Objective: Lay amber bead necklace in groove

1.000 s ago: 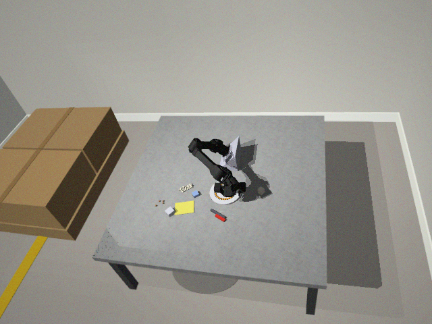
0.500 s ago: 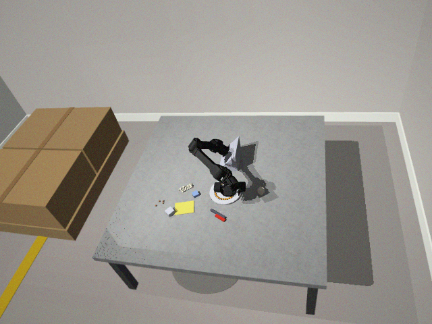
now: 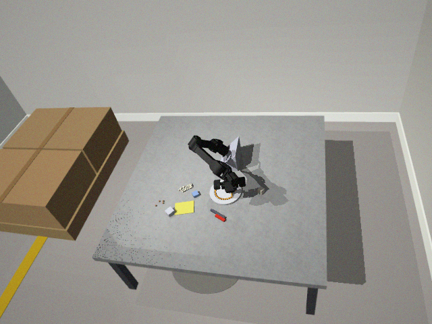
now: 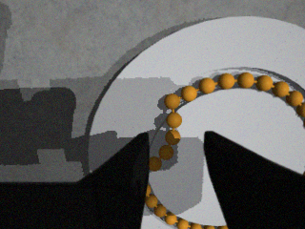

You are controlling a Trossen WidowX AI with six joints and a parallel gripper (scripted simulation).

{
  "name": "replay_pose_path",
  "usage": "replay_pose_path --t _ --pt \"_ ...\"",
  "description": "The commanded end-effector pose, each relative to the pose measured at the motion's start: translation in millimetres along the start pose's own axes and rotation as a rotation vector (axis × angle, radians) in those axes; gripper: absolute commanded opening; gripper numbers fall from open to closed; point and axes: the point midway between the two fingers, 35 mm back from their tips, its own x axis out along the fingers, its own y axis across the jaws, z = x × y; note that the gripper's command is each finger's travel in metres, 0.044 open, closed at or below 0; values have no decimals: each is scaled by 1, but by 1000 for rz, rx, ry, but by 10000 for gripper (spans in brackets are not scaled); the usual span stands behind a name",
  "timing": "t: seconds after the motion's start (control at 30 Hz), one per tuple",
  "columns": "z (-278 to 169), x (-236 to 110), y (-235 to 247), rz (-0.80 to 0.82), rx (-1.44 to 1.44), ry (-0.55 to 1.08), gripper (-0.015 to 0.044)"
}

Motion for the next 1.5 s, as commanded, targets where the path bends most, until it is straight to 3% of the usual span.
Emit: replay_pose_path --t 0.0,0.97,1.13,1.47 --pt "0 0 0 0 0 0 120" --pt "-2 33 -2 -2 -6 8 120" --pt "-1 30 -1 4 -1 7 0" --pt "-1 30 -1 4 -1 7 0"
